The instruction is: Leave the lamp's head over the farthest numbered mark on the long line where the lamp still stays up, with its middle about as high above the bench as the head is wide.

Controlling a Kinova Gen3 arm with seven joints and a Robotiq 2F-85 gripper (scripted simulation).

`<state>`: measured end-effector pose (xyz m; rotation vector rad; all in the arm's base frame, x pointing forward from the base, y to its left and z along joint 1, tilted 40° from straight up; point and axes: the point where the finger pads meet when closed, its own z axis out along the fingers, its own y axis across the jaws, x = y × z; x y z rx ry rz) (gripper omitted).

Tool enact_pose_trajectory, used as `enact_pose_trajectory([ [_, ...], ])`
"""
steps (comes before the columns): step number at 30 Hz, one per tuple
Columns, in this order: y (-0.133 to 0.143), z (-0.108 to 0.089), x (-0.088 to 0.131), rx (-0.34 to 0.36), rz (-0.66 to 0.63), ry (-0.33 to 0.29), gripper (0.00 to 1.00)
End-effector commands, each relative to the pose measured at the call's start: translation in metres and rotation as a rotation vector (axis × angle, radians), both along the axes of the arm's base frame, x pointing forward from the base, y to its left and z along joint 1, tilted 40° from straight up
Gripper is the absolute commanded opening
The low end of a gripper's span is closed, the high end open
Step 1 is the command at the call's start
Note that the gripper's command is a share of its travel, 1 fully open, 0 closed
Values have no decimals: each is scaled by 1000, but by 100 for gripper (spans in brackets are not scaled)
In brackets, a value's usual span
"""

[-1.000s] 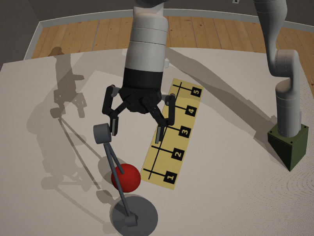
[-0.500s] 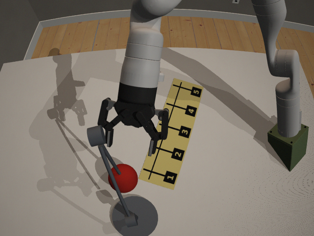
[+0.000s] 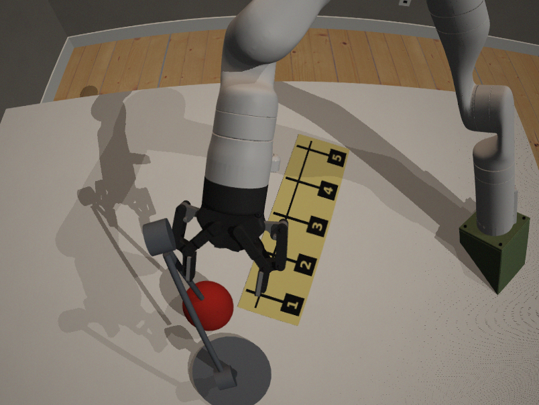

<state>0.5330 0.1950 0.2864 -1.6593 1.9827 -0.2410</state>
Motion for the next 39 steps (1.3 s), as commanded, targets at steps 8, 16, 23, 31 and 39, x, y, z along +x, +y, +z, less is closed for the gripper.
enact_pose_trajectory([
  [8, 6, -27, 14, -4, 1, 4, 100],
  [16, 7, -36, 17, -7, 1, 9, 100],
  [23, 8, -43, 17, -15, 3, 19, 100],
  [31, 8, -47, 17, -18, 3, 24, 0],
  [39, 8, -46, 17, -17, 4, 23, 0],
])
